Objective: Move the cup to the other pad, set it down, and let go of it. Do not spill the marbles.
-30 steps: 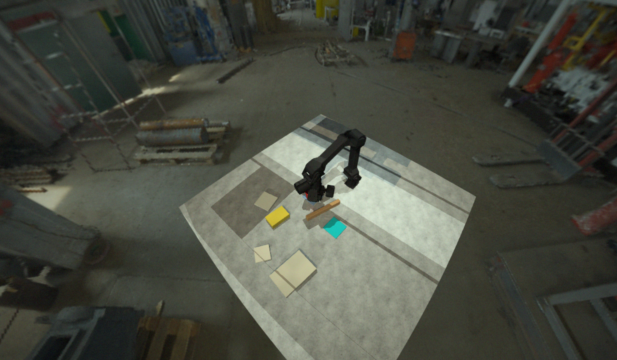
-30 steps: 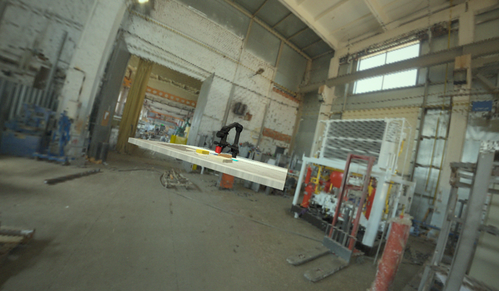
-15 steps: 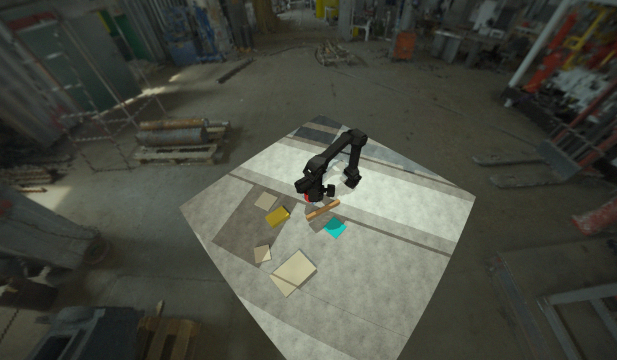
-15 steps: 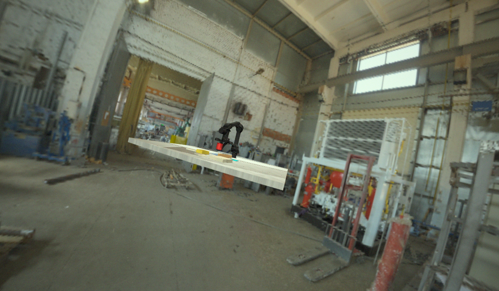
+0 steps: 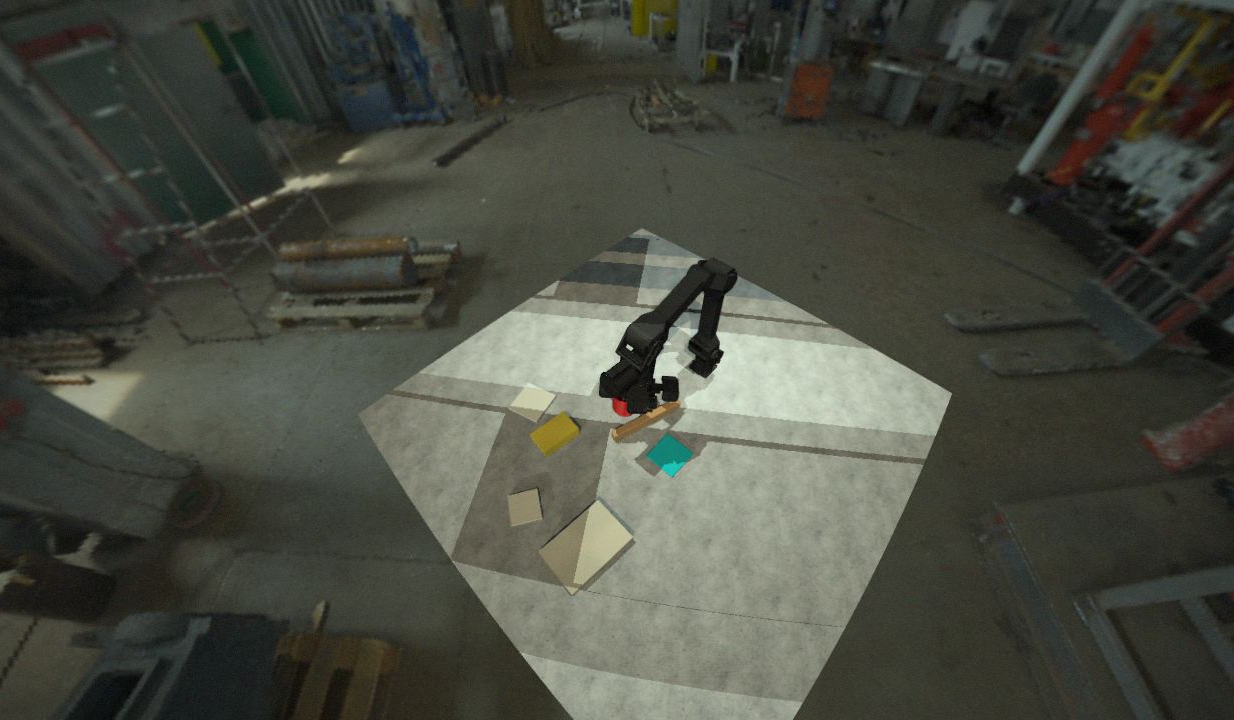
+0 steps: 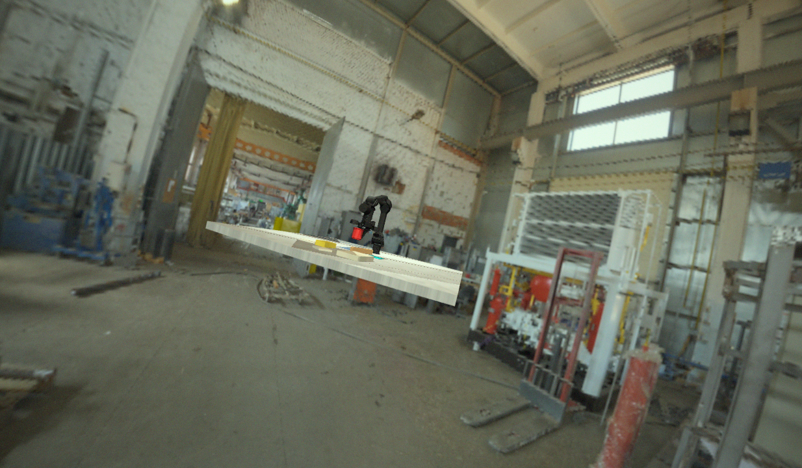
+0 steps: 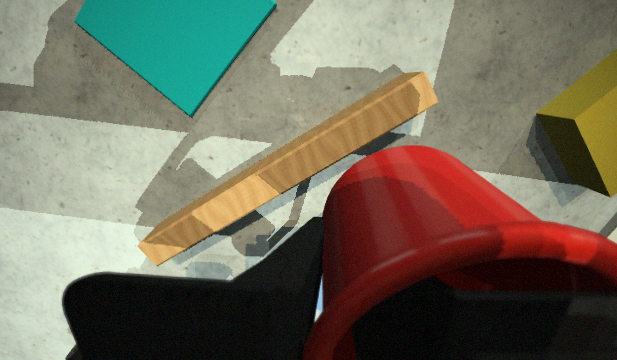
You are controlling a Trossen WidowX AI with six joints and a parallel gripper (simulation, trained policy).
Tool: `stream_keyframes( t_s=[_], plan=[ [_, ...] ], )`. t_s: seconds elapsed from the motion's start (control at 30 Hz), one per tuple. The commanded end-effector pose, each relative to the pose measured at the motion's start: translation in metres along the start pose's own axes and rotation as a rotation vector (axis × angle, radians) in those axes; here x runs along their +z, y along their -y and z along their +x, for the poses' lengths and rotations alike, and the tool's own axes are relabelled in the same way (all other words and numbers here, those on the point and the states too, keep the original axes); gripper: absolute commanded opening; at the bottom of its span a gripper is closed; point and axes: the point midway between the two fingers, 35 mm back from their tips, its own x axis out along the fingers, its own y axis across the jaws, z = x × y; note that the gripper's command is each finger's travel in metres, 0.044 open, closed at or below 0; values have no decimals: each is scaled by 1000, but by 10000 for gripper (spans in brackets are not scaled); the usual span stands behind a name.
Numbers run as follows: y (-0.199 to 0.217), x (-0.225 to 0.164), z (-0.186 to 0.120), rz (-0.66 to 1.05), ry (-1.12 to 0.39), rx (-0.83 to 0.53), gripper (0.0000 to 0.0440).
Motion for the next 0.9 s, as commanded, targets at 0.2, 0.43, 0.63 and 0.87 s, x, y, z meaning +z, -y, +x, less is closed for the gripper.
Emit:
stream_keyframes(
  t_s=[0.2,0.43,0.63,0.87],
  plan=[
    [-14,30,-7,-48,53,-27,0],
    [-29,48,-6,-86,76,-33,0],
    [-43,62,-3,-117,92,-34,0],
    [-62,77,2,-152,107,-32,0]
  ],
)
